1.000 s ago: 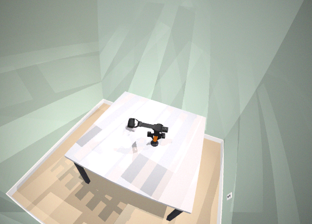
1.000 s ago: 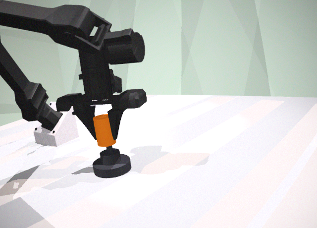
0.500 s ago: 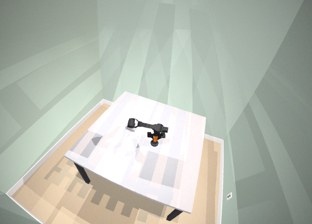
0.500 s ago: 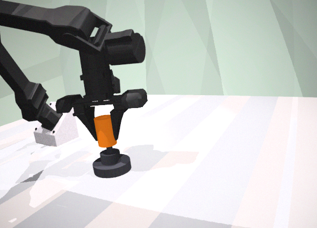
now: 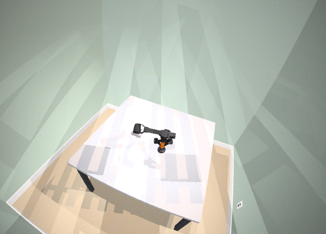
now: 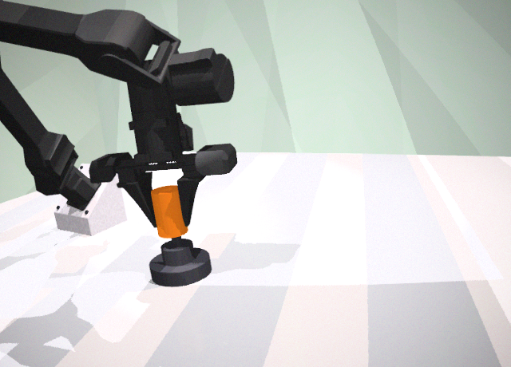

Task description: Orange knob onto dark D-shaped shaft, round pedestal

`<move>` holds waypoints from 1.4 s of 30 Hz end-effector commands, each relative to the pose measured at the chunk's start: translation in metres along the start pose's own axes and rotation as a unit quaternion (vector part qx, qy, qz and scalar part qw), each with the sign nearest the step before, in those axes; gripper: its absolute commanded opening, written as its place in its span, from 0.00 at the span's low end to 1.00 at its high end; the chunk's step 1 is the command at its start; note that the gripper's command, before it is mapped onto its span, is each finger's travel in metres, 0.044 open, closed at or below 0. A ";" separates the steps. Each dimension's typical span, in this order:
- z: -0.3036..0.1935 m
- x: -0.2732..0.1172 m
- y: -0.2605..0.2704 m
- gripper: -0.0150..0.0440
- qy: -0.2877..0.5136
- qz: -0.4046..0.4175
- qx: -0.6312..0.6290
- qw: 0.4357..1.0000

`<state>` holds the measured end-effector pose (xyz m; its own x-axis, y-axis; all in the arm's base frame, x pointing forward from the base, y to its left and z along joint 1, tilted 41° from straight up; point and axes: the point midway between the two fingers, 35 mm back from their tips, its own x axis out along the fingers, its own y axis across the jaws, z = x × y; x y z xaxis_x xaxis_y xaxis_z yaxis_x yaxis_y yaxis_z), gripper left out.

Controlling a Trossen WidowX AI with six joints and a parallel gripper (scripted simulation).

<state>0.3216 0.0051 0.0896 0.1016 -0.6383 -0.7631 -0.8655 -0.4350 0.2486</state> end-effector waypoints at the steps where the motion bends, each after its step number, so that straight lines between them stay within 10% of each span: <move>1: 0.000 -0.004 -0.002 0.25 0.002 -0.002 0.001 1.000; 42: -0.001 0.000 -0.001 0.25 0.002 -0.002 -0.104 0.995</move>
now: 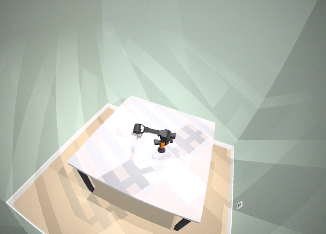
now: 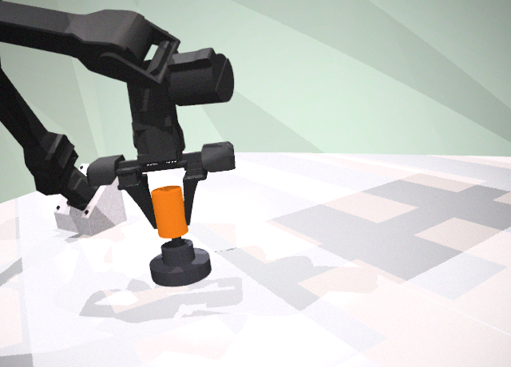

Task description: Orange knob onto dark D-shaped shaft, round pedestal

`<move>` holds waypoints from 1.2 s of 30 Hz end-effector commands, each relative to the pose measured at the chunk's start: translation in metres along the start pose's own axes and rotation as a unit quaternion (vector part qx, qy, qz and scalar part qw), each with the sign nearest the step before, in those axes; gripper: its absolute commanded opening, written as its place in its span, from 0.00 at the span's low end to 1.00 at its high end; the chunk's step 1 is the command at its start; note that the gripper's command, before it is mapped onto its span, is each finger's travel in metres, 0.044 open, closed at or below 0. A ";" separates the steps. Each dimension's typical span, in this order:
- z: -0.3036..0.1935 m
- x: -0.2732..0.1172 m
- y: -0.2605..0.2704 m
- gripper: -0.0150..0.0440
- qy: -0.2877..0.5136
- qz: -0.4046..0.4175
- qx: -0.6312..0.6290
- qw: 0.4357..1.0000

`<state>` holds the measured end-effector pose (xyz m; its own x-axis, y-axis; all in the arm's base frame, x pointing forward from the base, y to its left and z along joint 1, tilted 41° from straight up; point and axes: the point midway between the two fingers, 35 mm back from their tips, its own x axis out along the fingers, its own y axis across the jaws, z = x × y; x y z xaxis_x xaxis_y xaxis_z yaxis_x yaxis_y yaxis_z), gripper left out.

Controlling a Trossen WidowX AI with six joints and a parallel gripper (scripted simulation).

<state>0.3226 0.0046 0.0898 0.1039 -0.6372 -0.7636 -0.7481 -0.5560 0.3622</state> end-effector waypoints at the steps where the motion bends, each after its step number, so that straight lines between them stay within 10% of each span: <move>1: 0.000 0.000 -0.001 0.25 0.002 -0.001 -0.002 1.000; 36: 0.001 -0.001 -0.001 0.25 0.002 0.000 -0.107 0.994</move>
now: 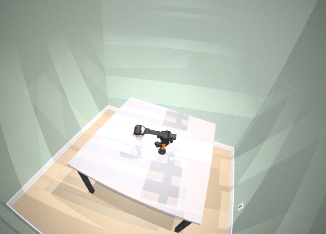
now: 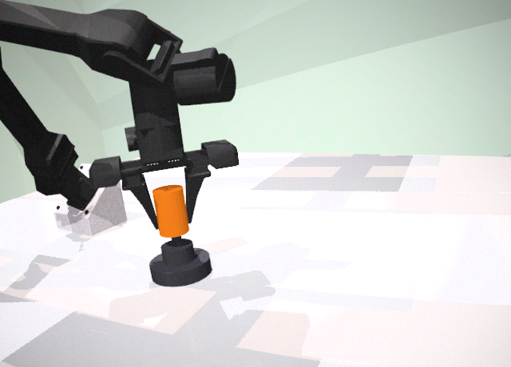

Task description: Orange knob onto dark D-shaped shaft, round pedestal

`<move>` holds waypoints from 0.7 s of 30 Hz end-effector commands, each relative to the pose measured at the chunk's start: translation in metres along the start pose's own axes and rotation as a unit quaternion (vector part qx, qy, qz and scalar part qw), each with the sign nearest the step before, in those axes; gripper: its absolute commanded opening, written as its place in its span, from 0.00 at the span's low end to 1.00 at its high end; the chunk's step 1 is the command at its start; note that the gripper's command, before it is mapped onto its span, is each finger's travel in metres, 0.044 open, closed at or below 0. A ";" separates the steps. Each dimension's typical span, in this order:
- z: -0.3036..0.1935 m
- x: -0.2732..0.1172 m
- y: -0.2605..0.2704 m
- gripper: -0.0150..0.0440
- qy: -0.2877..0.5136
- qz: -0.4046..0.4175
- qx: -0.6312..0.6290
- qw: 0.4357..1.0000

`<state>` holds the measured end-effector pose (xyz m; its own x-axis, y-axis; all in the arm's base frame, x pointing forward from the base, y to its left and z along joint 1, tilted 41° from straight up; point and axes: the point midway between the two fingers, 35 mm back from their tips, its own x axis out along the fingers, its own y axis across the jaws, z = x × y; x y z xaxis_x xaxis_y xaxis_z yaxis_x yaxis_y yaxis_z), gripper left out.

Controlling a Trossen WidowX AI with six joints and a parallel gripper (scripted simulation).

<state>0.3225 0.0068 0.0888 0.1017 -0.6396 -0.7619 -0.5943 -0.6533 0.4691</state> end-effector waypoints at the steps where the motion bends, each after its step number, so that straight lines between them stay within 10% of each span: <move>1: -0.001 0.001 0.001 0.25 0.002 -0.002 -0.001 1.000; 21: -0.002 -0.005 -0.003 0.25 0.003 -0.002 -0.105 0.994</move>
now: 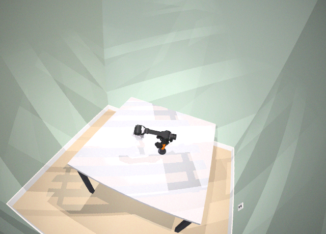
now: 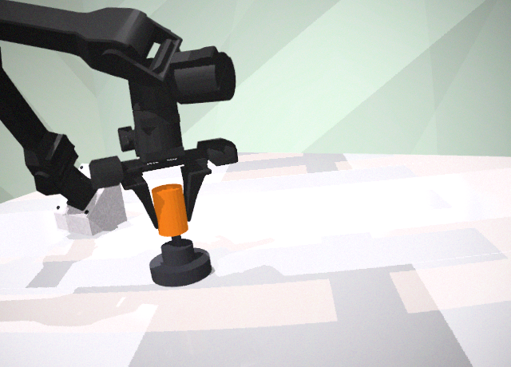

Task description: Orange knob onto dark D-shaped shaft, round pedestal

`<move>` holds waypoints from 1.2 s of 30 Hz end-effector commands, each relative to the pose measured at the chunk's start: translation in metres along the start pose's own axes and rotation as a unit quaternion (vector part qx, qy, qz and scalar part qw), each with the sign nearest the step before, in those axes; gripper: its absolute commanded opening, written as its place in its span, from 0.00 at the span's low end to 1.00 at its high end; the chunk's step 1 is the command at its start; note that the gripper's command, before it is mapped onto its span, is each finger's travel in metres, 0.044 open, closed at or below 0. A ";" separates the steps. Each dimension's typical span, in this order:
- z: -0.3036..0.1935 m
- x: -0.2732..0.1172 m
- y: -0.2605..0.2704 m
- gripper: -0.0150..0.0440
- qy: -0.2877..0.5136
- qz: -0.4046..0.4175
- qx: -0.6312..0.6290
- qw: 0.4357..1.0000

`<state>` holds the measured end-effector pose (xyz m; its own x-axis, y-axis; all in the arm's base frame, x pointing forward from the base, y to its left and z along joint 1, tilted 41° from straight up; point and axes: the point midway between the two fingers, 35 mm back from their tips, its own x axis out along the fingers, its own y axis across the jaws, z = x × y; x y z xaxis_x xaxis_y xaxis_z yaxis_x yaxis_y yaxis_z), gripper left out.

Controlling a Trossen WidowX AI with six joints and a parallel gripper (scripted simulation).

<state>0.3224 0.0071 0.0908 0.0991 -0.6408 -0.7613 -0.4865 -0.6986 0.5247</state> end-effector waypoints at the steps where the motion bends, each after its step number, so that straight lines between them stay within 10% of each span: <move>1: -0.002 -0.003 -0.004 0.25 0.004 -0.003 -0.041 0.999; 36: 0.001 -0.003 0.000 0.25 0.004 -0.002 -0.145 0.989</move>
<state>0.3219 0.0075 0.0911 0.1019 -0.6400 -0.7616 -0.2656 -0.7553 0.5991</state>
